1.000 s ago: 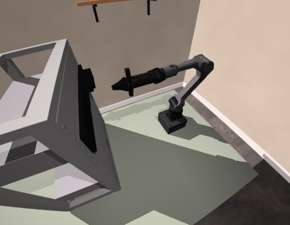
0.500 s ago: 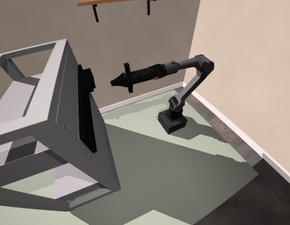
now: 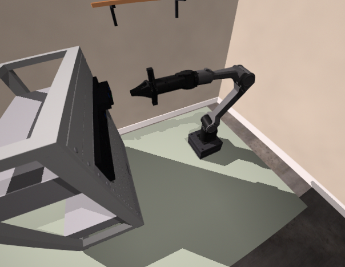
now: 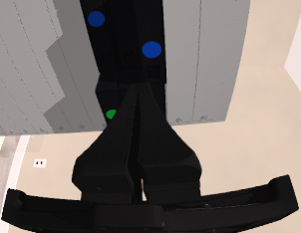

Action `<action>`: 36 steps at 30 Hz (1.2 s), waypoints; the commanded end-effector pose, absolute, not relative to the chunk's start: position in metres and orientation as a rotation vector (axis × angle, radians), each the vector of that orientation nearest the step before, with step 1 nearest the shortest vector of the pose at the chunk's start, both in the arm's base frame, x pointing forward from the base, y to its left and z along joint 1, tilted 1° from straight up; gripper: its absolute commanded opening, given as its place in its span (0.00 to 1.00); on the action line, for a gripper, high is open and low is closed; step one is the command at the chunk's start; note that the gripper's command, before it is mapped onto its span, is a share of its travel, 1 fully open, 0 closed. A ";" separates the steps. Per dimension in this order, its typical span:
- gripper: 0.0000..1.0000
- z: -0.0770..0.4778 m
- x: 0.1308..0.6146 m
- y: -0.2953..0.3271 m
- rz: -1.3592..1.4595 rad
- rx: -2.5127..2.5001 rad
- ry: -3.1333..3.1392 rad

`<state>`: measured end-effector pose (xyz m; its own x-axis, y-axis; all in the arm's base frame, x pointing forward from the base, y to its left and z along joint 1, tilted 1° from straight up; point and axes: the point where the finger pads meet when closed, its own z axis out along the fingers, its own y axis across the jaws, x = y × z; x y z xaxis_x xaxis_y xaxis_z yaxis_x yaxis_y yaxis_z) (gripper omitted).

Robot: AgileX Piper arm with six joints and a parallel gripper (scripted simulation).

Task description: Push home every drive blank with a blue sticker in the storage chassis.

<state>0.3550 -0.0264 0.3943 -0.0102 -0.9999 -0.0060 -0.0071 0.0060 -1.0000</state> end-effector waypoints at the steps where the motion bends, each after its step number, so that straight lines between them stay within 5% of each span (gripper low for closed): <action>1: 0.00 0.397 0.354 -0.027 -1.207 -1.209 1.226; 36: 0.00 0.403 0.399 -0.027 -1.207 -1.208 1.226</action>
